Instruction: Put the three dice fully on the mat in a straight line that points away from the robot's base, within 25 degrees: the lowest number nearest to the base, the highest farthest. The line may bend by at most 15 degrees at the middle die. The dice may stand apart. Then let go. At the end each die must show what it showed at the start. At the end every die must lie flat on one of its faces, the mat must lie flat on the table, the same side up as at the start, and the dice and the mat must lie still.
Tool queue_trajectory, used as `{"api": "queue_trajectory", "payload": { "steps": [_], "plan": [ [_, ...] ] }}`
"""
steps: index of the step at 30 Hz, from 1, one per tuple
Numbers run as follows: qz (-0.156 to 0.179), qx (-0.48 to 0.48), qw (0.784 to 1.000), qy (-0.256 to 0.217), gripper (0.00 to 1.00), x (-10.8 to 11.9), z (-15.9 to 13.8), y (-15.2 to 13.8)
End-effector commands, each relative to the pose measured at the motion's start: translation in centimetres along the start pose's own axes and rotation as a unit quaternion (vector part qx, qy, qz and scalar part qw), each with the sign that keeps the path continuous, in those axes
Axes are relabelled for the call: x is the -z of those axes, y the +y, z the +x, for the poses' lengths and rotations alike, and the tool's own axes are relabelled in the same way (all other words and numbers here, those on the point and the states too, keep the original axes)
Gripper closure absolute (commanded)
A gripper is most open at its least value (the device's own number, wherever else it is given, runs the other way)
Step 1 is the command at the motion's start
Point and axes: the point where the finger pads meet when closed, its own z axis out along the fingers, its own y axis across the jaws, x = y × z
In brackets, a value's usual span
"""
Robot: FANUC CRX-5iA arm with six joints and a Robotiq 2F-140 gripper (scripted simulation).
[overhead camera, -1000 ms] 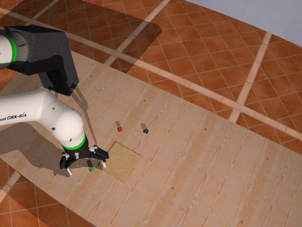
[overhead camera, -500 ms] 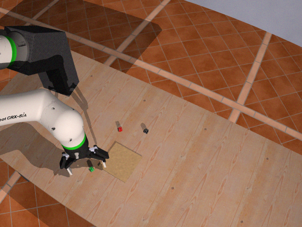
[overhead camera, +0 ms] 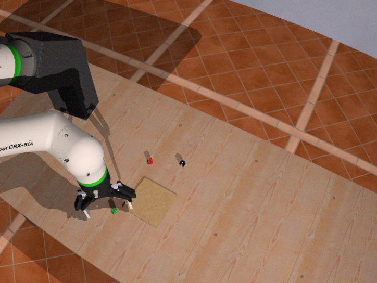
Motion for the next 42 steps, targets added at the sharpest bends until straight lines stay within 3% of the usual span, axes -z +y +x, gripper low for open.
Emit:
{"api": "queue_trajectory", "payload": {
  "steps": [1, 10, 21, 35, 42],
  "plan": [
    [0.000, 0.000, 1.000, 0.000, 0.00, 0.0, 0.0, 0.0],
    [0.000, 0.000, 1.000, 0.000, 0.00, 0.0, 0.7, 0.7],
    [0.000, 0.000, 1.000, 0.000, 0.00, 0.0, 4.4, 4.4],
    [0.000, 0.000, 1.000, 0.000, 0.00, 0.0, 12.8, 12.9],
    [0.000, 0.000, 1.000, 0.000, 0.00, 0.0, 14.9, 15.1]
  ]
}}
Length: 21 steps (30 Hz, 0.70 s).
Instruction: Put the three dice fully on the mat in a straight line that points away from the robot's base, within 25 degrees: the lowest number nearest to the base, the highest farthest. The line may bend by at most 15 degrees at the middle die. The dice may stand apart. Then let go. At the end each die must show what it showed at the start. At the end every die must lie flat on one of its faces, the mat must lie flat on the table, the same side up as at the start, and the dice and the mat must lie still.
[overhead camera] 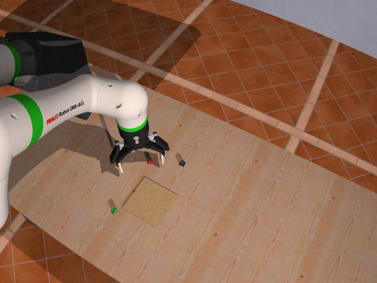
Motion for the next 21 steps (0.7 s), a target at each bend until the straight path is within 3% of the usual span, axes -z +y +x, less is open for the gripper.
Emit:
{"api": "queue_trajectory", "payload": {
  "steps": [1, 21],
  "plan": [
    [0.001, 0.000, 1.000, 0.000, 0.00, 0.0, 1.1, 1.1],
    [0.001, 0.000, 1.000, 0.000, 0.00, 0.0, 2.2, 2.3]
  ]
}}
